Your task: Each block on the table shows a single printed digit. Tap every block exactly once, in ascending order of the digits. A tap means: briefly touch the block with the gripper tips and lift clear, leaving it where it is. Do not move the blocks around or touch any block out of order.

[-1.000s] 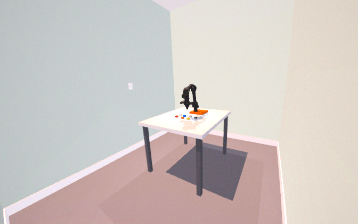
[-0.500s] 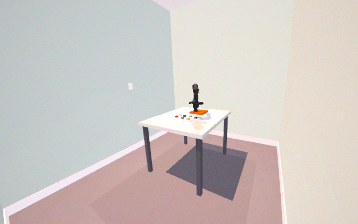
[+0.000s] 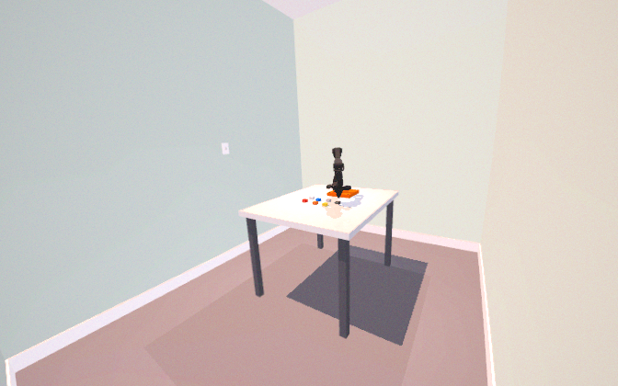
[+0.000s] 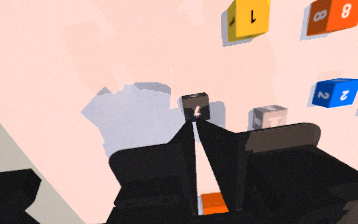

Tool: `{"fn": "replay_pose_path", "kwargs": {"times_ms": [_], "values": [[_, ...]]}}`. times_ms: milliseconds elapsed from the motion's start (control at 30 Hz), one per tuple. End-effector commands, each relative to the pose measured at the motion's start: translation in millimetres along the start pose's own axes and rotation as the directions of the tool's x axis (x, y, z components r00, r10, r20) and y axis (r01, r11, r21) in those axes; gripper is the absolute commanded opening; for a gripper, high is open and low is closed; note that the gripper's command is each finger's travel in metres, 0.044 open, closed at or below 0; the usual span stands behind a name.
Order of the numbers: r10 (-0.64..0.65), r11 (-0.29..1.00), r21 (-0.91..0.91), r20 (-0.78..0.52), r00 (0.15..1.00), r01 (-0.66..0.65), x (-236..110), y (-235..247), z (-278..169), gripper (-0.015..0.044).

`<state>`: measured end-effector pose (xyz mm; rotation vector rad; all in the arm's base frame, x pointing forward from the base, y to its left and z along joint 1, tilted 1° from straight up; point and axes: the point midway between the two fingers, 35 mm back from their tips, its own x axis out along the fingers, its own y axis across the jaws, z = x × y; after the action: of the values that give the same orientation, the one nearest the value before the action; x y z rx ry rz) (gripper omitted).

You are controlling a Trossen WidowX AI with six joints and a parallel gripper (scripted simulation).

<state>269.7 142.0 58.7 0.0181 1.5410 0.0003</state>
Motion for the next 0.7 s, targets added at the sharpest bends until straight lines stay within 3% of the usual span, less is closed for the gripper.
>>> {"fn": "replay_pose_path", "kwargs": {"times_ms": [0,667], "values": [[-0.003,1.000,0.004,-0.009,1.000,0.003,8.4,-0.5,-1.4,0.0020],[-0.003,1.000,0.004,-0.009,1.000,0.003,29.7,-0.8,-2.0,0.0020]]}}
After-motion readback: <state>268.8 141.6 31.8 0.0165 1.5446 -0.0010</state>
